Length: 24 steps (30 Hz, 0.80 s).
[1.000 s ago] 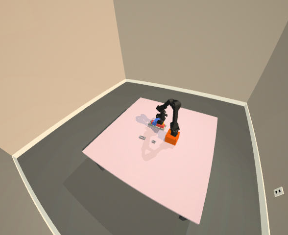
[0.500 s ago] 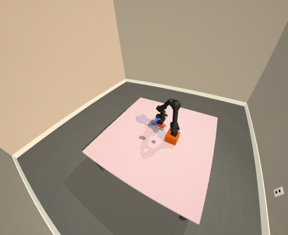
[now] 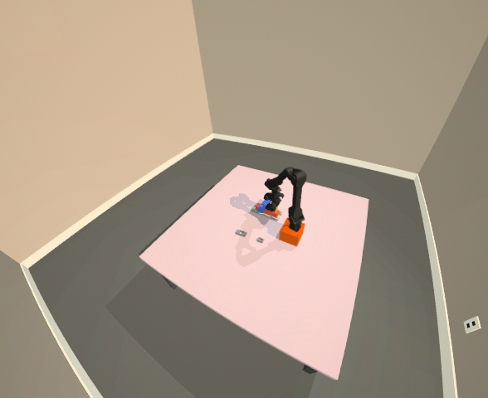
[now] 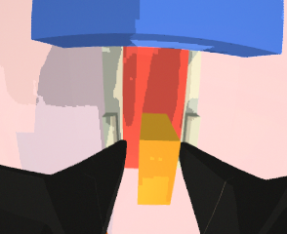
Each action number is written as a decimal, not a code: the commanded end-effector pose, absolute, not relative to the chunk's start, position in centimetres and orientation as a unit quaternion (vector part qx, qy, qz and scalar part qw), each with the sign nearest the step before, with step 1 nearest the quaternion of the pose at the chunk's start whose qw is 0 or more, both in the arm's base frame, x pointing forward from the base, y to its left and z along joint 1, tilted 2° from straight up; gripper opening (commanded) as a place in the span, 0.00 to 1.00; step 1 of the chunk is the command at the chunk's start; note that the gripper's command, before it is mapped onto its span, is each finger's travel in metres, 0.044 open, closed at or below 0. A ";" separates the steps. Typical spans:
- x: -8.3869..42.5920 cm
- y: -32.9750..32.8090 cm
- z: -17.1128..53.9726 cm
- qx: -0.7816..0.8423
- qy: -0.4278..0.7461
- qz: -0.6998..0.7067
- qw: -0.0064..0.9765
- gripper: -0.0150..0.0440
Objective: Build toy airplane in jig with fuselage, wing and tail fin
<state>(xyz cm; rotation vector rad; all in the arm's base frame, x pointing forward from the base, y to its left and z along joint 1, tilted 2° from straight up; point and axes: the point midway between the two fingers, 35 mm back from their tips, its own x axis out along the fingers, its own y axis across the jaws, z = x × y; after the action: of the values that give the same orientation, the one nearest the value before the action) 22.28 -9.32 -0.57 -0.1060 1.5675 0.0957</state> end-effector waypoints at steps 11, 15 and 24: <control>22.8 -9.5 4.8 -0.048 0.706 0.045 0.705 0.69; 22.4 -9.3 8.8 -0.048 0.706 0.046 0.705 0.69; 23.0 -9.6 8.8 -0.048 0.706 0.046 0.705 0.69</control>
<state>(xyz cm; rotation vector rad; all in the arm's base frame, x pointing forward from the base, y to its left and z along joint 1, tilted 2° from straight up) 22.94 -9.65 8.75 -0.1060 1.5685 0.0950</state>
